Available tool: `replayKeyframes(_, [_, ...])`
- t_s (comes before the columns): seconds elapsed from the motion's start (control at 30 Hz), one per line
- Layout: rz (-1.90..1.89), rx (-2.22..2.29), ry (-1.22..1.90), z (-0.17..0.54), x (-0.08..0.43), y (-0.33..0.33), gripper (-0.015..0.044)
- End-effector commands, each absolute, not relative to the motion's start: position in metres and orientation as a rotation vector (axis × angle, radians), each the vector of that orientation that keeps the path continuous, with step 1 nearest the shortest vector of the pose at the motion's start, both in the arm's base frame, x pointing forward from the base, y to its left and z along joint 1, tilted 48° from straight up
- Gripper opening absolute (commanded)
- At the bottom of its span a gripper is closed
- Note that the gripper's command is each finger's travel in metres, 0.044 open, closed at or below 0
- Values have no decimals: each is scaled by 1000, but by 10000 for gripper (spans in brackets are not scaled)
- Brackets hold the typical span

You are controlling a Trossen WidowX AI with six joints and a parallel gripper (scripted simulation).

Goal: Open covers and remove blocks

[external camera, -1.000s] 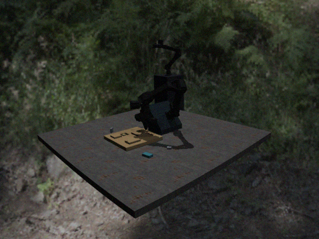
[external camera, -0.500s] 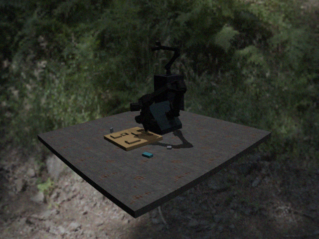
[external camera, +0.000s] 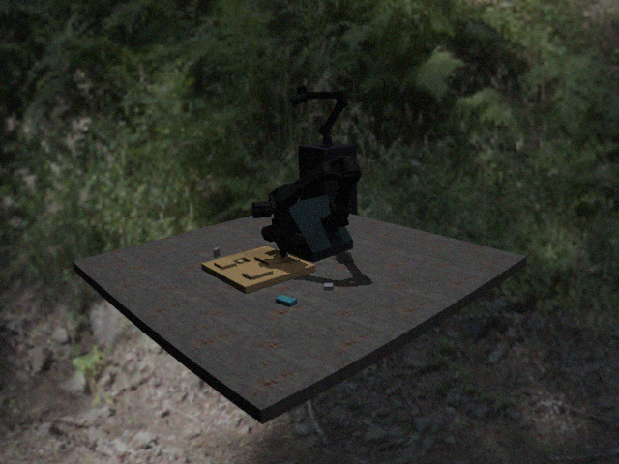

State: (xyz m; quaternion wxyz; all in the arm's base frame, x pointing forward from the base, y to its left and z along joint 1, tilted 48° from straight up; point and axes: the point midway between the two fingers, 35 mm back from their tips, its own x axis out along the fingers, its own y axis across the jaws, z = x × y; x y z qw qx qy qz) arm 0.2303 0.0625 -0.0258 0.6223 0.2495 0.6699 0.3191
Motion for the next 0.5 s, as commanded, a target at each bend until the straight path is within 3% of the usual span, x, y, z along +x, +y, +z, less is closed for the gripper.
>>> replayKeyframes(0.0, [734,575,1544,-31,231,60,0])
replayKeyframes(0.47, [731,573,1544,-41,233,50,0])
